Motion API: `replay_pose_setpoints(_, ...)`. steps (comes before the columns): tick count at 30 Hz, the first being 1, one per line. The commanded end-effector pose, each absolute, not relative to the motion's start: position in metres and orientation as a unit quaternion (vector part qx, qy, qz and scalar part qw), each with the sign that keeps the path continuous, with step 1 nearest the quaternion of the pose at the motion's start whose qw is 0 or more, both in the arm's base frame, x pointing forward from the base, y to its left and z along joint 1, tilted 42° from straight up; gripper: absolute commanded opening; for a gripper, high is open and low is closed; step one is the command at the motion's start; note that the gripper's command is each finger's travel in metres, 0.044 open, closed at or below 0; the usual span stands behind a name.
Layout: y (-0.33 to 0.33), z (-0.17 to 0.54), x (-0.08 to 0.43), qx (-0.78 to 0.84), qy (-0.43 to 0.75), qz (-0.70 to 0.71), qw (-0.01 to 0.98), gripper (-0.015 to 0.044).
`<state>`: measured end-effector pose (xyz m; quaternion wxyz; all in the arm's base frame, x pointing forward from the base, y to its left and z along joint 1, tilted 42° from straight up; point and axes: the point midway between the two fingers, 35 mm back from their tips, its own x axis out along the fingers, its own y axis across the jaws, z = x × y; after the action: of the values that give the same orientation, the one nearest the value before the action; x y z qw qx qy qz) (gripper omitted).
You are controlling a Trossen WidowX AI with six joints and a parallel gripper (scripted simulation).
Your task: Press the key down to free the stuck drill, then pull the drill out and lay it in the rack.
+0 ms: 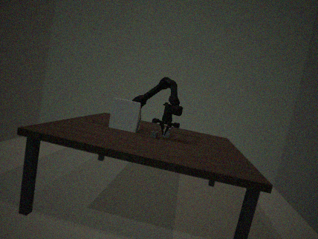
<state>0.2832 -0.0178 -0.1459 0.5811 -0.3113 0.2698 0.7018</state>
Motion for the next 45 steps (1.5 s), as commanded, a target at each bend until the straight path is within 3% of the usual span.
replay_pose_setpoints(1, -0.02, -0.143, 0.284, -0.315, 0.269, 0.701, 0.58, 0.0)
replay_pose_setpoints(45, -0.027, -0.133, 0.285, -0.315, 0.269, 0.701, 0.58, 0.0)
